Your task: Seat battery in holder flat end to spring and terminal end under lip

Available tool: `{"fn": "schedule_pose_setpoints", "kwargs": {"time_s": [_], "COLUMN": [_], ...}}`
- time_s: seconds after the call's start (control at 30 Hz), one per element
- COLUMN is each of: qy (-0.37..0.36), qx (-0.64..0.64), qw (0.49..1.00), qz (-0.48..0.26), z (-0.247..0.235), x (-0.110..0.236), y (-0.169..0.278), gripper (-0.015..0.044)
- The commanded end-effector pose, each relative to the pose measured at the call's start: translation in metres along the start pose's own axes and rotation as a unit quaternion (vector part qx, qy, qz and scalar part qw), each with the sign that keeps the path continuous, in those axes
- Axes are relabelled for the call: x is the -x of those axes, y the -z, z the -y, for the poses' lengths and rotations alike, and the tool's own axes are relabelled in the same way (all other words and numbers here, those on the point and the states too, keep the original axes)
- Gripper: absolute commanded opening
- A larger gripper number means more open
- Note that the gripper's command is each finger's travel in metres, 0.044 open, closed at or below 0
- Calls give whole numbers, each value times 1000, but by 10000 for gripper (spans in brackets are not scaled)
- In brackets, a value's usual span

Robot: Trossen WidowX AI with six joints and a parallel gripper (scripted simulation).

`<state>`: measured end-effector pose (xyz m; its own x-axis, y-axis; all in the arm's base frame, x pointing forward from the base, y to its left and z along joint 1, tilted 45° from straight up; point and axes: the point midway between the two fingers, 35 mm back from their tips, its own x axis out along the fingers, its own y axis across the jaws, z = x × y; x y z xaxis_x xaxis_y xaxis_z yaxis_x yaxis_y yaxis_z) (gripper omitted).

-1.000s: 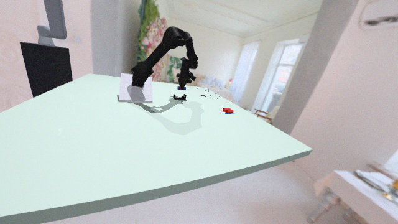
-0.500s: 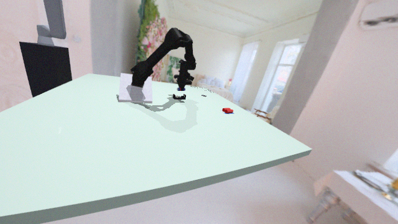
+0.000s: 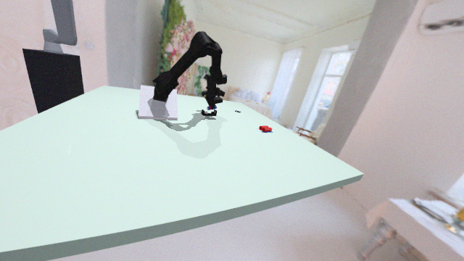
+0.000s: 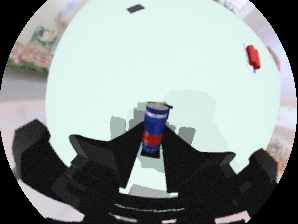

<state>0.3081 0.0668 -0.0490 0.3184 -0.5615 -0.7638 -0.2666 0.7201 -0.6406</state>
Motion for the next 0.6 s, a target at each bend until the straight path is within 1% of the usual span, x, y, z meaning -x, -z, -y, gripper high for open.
{"fn": "schedule_pose_setpoints", "kwargs": {"time_s": [0.0,0.57], "qy": [2,-5], "qx": [-1,2], "qw": [1000,998], "qz": [18,60], "z": [4,2], "x": [-1,-10], "y": [0,3], "gripper": [85,85]}}
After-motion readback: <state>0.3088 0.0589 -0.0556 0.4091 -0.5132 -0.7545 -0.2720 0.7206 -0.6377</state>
